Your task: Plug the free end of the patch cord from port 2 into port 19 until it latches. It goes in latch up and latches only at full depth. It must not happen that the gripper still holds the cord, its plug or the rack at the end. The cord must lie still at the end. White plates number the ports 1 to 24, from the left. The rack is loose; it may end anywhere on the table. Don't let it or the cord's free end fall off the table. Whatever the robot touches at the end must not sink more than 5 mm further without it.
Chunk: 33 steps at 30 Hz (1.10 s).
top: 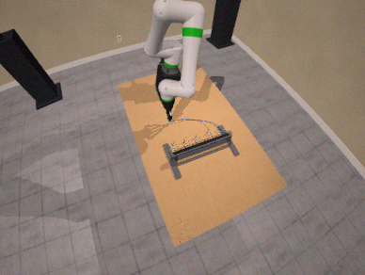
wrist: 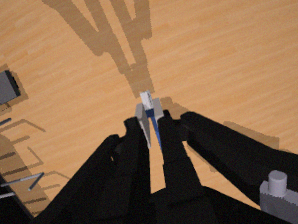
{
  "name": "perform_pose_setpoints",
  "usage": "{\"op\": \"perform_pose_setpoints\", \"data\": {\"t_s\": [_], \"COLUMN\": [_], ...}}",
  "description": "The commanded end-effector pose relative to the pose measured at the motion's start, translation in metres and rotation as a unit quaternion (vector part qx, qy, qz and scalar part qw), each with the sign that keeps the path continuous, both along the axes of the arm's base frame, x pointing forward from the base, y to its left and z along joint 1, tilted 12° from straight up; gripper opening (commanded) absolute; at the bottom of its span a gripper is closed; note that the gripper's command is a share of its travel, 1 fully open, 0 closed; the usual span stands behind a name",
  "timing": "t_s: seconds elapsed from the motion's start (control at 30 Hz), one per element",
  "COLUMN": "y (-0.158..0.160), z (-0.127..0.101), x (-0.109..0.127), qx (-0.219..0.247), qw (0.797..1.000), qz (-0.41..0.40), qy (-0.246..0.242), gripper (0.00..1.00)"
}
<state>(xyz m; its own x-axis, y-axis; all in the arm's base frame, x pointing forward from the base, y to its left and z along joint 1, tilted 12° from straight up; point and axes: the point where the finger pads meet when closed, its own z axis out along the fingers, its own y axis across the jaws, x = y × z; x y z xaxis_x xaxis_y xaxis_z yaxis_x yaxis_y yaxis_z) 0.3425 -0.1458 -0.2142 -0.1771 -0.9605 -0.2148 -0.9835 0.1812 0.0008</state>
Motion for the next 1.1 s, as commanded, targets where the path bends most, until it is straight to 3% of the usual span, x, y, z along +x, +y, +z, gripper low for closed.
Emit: {"op": "perform_pose_setpoints", "data": {"t_s": [0.0, 0.57, 1.07], "y": [-0.001, -0.006, -0.006], "z": [0.006, 0.026, 0.028], "x": [0.0, -0.001, -0.001], "qx": [0.0, 0.0, 0.0], "qw": [1.0, 1.0, 1.0], "qz": [0.0, 0.0, 0.0], "qy": [0.0, 0.0, 0.0], "gripper": [0.0, 0.0, 0.0]}}
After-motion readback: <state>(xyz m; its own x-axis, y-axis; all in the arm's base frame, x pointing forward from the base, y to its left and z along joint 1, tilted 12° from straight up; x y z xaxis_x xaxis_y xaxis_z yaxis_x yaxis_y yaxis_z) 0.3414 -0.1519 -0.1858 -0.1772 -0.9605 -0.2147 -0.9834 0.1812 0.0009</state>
